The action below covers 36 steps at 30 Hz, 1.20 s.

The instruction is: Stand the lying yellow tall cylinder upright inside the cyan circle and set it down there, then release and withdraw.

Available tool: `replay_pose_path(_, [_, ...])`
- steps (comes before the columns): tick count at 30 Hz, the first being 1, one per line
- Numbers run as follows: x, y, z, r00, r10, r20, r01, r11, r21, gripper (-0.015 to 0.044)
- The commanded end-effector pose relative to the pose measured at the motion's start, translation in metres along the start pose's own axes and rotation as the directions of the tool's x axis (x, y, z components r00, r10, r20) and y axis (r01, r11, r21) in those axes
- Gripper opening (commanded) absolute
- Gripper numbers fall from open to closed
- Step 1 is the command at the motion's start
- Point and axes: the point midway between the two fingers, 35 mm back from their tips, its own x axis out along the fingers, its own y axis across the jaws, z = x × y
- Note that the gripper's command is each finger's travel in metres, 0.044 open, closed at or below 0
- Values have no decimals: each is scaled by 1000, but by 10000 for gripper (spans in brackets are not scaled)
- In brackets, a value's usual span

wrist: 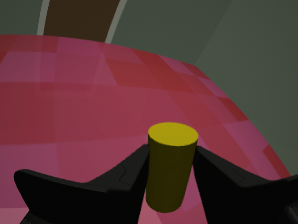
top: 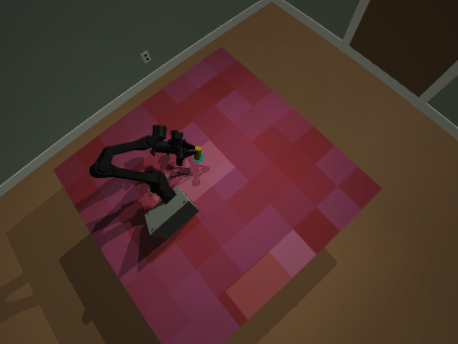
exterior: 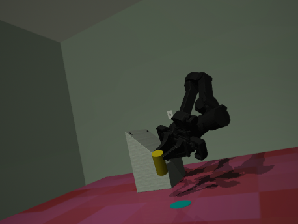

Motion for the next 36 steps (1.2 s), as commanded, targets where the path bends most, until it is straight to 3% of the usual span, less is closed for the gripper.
replay_pose_path(1, [-2, 0, 2, 999, 14, 32, -15, 1000, 24, 105])
replay_pose_path(36, [-16, 5, 8, 971, 106, 216, -147, 972, 184, 105])
